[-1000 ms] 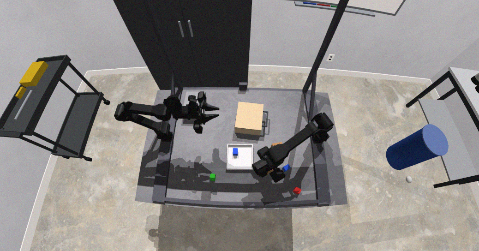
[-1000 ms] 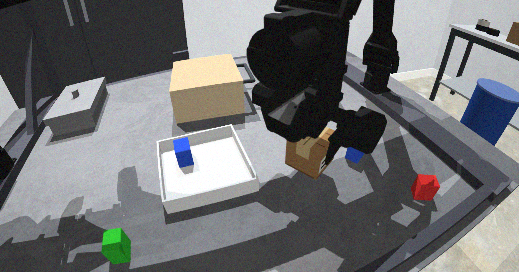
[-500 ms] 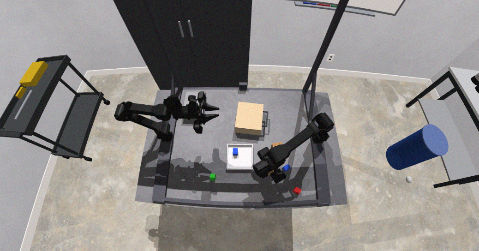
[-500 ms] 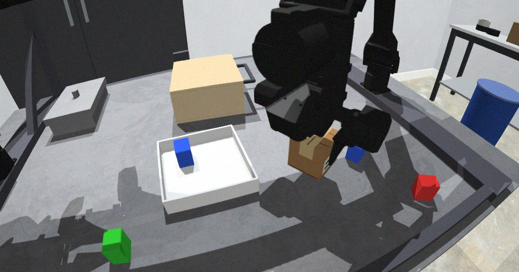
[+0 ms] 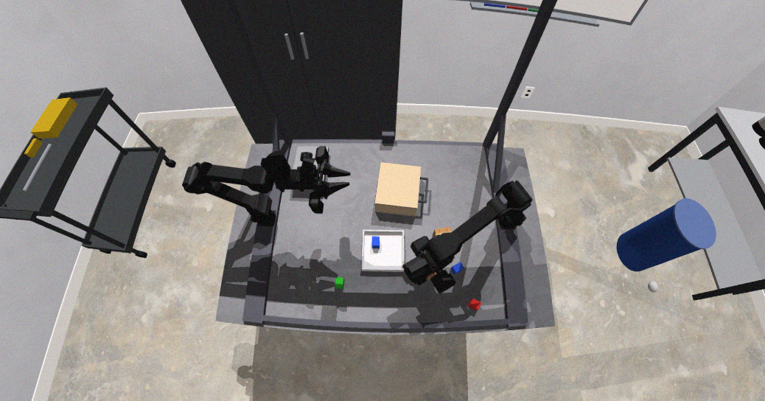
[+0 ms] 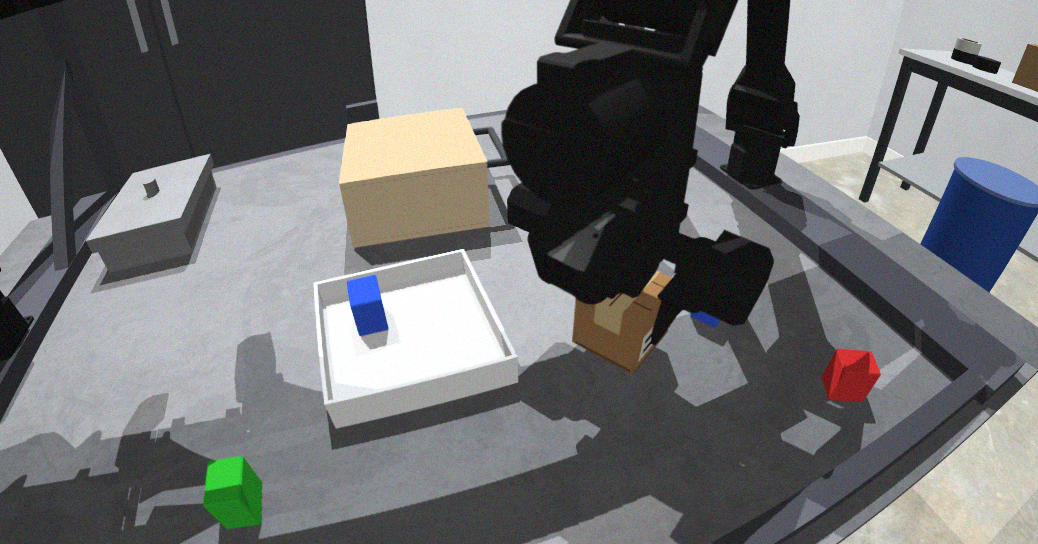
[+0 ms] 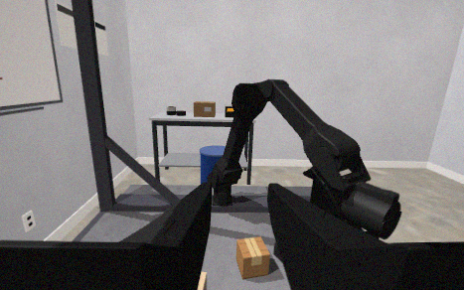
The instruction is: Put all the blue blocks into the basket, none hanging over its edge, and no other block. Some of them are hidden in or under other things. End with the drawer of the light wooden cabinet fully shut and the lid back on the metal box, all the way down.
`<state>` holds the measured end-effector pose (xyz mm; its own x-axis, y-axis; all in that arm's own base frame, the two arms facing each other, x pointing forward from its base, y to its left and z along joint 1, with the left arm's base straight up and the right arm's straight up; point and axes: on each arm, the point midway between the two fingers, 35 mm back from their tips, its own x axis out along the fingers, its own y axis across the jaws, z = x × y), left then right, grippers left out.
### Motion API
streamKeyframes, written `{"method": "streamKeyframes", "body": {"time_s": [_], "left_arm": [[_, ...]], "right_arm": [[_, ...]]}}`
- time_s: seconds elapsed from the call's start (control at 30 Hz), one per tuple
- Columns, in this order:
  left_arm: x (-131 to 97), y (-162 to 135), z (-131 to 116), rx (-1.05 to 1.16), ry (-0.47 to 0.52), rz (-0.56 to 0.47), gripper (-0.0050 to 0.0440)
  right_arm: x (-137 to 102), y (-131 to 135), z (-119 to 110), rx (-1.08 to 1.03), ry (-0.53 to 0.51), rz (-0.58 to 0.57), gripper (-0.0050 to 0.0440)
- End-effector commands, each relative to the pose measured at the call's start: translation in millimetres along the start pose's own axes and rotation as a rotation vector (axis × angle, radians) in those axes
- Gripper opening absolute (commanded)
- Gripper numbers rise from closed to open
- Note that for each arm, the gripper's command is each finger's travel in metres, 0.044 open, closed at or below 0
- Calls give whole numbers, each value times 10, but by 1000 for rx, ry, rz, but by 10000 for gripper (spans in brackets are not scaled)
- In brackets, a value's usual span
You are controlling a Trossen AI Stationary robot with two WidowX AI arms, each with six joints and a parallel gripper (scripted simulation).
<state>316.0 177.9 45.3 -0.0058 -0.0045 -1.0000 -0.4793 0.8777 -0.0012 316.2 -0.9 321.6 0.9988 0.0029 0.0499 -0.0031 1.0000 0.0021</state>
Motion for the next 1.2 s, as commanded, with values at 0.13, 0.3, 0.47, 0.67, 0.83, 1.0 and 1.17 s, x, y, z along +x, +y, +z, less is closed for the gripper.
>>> {"method": "streamKeyframes", "body": {"time_s": [0.13,0.3,0.47,0.67,0.83,1.0,1.17], "left_arm": [[24,-1,39,-4,-23,3,-50],[54,0,46,-5,-22,4,-50],[76,-1,43,-4,-23,4,-50],[86,0,39,-4,-20,4,-50],[124,-4,42,-4,-21,4,-50],[-18,10,108,-7,-64,5,331],[-18,10,108,-7,-64,5,331]], "right_arm": [[-38,2,209,4,-53,-1,136],[-38,2,209,4,-53,-1,136],[-38,2,209,4,-53,-1,136],[-38,2,209,4,-53,-1,136],[-38,2,209,4,-53,-1,136],[-38,2,209,4,-53,-1,136],[-38,2,209,4,-53,-1,136]]}}
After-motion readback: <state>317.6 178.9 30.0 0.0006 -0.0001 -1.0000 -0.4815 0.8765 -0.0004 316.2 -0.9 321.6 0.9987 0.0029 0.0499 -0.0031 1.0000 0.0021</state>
